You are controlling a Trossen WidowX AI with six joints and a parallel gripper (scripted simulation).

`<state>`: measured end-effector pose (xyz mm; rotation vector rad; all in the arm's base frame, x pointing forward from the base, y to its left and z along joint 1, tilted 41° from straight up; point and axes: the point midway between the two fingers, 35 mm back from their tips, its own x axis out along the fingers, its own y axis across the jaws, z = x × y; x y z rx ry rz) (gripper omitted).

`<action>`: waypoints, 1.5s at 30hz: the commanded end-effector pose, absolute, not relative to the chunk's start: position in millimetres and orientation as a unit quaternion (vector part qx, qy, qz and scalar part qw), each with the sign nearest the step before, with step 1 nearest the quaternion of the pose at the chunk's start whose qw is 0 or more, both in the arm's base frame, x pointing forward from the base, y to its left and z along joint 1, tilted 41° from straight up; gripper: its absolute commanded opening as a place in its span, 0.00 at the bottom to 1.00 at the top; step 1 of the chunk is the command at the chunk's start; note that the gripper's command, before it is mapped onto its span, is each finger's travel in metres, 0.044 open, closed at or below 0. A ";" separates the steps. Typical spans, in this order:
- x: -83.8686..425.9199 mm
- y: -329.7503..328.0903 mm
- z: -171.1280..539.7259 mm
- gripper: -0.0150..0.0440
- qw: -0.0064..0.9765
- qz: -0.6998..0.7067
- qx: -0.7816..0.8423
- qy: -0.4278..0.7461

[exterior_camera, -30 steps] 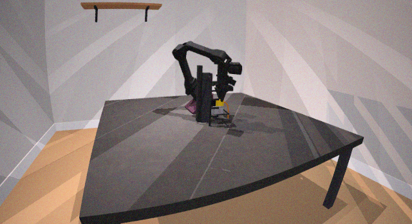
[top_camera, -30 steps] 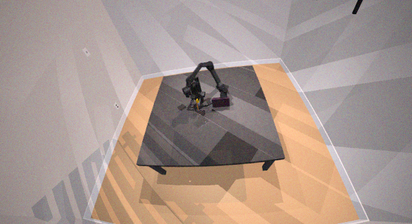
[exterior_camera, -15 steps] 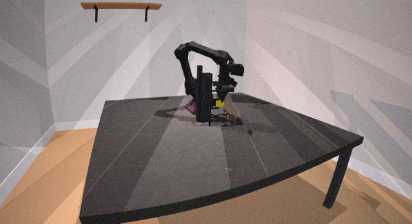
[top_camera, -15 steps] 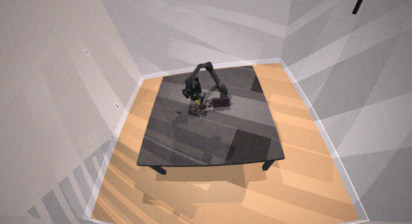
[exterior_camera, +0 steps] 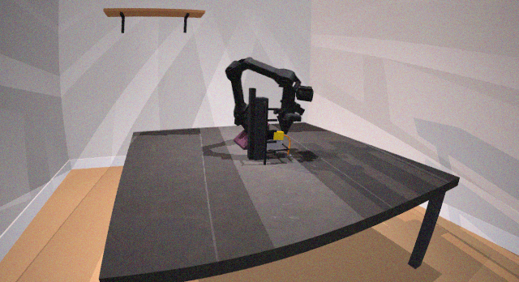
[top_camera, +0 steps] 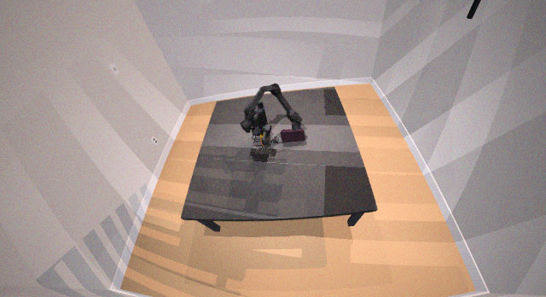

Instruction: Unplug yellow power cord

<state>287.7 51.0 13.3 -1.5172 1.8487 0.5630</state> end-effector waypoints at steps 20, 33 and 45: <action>290.9 63.2 4.4 0.53 0.350 0.221 -0.573 0.707; 290.5 69.3 14.4 0.53 0.361 0.232 -0.580 0.693; 286.4 55.5 26.2 0.53 0.360 0.232 -0.580 0.693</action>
